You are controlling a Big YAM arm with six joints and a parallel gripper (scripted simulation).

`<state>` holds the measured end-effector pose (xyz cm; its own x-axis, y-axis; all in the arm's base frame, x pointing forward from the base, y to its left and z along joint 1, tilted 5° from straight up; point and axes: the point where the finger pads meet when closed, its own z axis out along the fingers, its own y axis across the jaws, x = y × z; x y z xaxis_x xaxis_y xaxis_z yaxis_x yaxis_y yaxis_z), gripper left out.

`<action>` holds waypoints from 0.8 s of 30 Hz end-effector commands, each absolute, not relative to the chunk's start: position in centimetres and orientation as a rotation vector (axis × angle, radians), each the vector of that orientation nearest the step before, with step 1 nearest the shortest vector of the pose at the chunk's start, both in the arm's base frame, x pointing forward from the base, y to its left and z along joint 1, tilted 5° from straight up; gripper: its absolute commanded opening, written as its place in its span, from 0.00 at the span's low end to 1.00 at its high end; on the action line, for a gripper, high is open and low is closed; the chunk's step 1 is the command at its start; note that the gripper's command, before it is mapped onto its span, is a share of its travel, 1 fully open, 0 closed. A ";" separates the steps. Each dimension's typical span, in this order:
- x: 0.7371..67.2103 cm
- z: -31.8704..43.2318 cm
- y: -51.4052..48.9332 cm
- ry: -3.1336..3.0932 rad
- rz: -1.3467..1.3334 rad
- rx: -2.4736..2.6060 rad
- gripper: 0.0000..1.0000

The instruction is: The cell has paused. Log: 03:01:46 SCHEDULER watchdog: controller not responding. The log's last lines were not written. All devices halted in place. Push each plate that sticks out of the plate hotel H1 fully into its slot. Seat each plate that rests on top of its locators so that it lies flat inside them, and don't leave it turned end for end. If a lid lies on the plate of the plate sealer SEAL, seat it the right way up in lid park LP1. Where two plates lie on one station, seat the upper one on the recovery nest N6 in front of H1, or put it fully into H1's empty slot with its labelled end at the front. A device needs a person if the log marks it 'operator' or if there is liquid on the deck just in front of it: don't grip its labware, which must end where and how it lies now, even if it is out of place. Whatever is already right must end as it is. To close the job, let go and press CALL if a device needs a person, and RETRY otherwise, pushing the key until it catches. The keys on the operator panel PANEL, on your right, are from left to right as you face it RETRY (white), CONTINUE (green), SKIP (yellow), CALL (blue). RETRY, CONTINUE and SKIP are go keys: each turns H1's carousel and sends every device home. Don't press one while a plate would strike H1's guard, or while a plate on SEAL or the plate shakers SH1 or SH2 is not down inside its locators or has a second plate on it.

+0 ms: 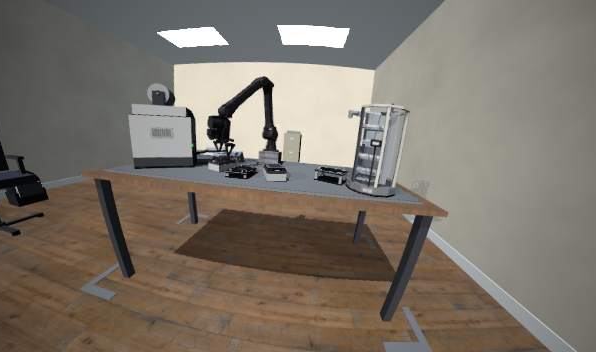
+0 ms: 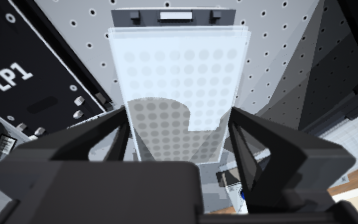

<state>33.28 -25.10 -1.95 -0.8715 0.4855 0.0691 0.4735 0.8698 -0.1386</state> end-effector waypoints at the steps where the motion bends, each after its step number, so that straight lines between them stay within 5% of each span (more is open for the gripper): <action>1: 33.1 -1.6 -25.9 -2.955 0.193 -0.768 0.84; 24: 33.5 -1.9 -26.2 -2.951 0.190 -0.767 0.84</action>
<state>33.27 -25.12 -1.95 -0.8715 0.4855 0.0691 0.4735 0.8698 -0.1386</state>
